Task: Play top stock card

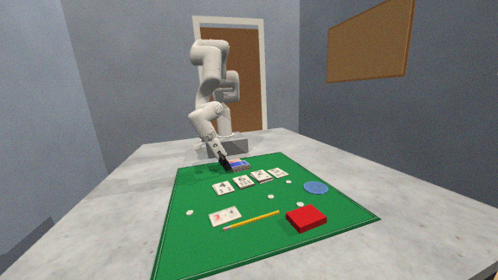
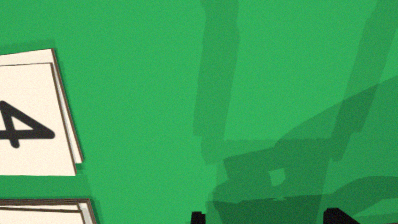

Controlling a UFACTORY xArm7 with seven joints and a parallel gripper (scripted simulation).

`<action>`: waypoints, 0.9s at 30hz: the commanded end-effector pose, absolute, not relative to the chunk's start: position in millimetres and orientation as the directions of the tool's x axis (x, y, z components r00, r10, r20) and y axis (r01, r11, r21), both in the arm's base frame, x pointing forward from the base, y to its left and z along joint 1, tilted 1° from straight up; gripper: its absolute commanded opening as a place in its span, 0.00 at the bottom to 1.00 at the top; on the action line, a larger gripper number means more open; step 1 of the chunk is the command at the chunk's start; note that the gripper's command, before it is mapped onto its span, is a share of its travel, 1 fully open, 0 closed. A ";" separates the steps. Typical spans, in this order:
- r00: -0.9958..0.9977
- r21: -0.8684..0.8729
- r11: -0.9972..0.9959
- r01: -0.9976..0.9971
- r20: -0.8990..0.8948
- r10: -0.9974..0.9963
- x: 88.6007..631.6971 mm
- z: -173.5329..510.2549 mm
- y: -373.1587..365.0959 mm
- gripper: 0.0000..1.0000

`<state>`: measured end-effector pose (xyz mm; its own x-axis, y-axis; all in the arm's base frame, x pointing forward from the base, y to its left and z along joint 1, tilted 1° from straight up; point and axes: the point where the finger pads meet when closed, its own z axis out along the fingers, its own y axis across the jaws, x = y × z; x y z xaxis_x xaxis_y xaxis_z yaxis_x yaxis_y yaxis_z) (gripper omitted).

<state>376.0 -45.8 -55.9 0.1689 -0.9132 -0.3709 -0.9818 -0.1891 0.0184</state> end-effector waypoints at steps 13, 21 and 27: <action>0.170 0.015 -0.189 -0.982 -0.370 -0.913 377.6 -54.9 -46.2 0.74; 0.170 0.015 -0.189 -0.982 -0.370 -0.913 377.6 -53.7 -46.2 0.74; 0.170 0.015 -0.189 -0.982 -0.370 -0.913 377.7 -48.2 -46.1 0.74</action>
